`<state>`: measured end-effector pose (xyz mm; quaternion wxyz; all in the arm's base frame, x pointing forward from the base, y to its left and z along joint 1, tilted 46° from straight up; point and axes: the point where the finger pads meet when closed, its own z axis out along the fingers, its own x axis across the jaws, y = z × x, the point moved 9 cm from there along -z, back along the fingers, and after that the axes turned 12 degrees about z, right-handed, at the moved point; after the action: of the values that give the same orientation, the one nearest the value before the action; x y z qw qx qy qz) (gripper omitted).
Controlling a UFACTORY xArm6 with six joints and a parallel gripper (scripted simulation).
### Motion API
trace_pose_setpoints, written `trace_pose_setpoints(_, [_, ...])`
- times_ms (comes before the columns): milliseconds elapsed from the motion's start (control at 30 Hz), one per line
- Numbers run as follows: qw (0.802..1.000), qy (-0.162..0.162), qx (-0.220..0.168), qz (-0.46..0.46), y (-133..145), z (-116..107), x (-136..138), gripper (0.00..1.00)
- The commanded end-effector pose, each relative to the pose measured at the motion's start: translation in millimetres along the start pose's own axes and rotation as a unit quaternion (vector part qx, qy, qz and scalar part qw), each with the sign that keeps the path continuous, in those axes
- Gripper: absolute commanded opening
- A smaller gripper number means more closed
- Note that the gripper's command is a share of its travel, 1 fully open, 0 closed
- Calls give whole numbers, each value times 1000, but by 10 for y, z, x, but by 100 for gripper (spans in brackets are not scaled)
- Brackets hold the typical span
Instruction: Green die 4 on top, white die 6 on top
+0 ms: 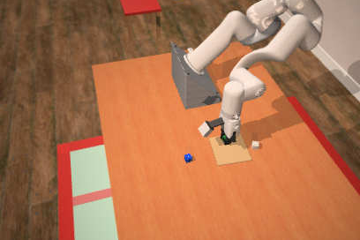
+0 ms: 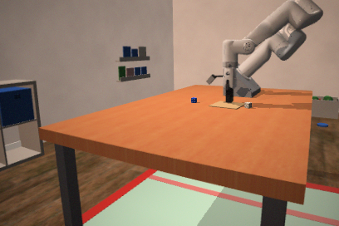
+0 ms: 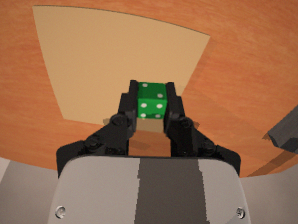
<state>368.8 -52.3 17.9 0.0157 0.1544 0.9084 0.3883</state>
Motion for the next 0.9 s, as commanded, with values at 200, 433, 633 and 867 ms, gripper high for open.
trace_pose_setpoints(200, [1000, -1, 0, 0, 1, 13, -9, 21])
trace_pose_setpoints(433, [1000, -1, 0, 0, 1, 26, -9, 21])
trace_pose_setpoints(633, [1000, -1, 0, 0, 1, 27, -9, 21])
trace_pose_setpoints(867, [1000, -1, 0, 0, 1, 27, -9, 21])
